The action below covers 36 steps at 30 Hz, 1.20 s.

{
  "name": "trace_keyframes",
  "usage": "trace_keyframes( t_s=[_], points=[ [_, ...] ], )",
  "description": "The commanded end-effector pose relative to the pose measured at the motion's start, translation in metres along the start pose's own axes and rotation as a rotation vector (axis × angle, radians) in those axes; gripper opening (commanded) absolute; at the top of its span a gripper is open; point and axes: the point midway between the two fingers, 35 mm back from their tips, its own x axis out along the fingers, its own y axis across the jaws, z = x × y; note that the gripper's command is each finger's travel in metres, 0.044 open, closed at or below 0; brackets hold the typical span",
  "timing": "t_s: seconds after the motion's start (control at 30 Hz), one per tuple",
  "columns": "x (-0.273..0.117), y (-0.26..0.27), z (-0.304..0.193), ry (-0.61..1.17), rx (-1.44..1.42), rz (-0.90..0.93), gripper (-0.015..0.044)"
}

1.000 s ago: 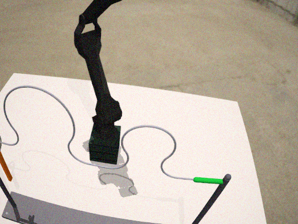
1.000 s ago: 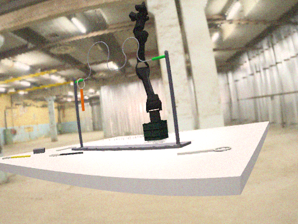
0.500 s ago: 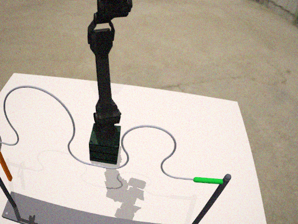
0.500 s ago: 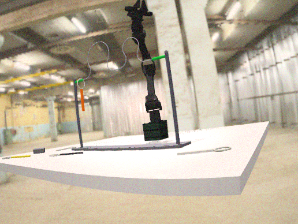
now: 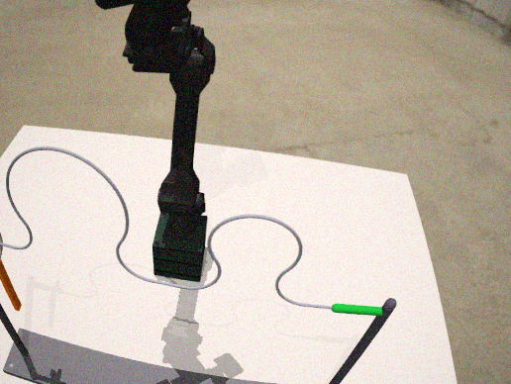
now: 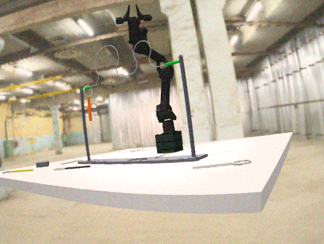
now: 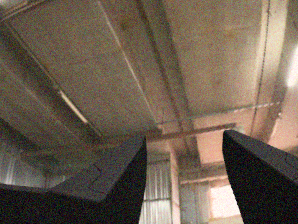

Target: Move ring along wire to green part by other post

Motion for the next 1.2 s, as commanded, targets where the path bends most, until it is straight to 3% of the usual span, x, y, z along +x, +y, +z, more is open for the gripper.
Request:
trace_keyframes(
  t_s=[0.0, 0.47, 0.97, 1.17],
  points=[
    [-0.015, -0.04, -0.02, 0.075, -0.134, -0.087, 0.016],
    [-0.112, -0.177, -0.045, 0.347, -0.558, -0.395, 0.016],
    [-0.315, -0.292, -0.06, 0.69, -0.683, -0.734, 0.016],
    [-0.33, -0.296, -0.051, 0.668, -0.634, -0.814, 0.016]
  ],
)
